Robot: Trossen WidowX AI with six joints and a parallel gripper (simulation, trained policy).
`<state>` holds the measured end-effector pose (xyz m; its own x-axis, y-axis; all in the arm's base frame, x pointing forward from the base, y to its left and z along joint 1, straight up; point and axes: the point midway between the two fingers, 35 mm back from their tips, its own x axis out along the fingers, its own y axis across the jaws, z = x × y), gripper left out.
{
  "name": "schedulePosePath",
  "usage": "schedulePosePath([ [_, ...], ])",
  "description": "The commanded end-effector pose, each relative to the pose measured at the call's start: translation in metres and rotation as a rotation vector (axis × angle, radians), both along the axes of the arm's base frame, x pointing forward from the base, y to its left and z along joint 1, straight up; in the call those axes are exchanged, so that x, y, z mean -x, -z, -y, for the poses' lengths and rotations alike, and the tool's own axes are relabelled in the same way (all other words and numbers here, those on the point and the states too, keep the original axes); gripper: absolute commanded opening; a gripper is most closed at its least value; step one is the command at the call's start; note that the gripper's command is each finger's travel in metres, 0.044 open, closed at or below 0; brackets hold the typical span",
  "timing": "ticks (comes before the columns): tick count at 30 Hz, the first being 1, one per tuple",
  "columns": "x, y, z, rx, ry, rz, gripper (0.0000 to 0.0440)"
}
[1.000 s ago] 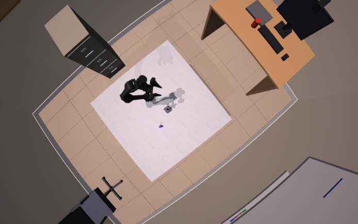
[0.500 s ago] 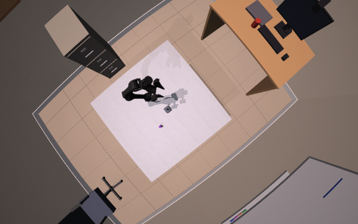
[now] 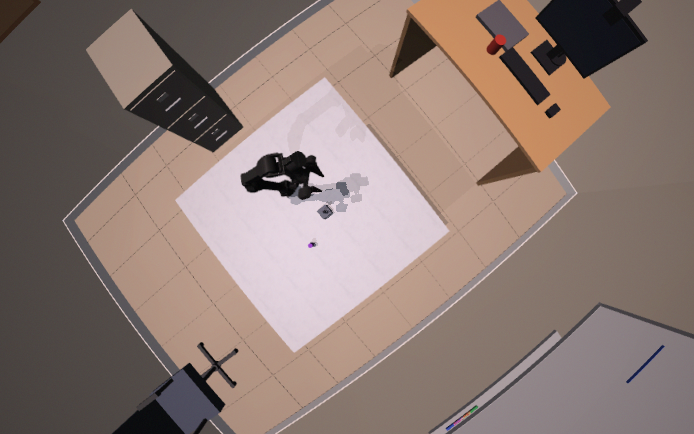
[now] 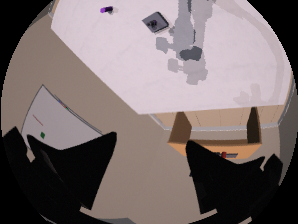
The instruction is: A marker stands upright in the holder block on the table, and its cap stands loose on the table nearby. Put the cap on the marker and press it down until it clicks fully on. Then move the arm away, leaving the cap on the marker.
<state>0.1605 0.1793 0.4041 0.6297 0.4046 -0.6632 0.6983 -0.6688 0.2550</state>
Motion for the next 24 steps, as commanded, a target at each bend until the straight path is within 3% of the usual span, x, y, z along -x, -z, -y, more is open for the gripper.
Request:
schedulePosePath([
  [1,-0.006,0.004,-0.003,0.01,0.017,-0.024,0.0341],
  [24,-0.045,0.022,-0.005,0.051,0.128,-0.134,0.0342],
])
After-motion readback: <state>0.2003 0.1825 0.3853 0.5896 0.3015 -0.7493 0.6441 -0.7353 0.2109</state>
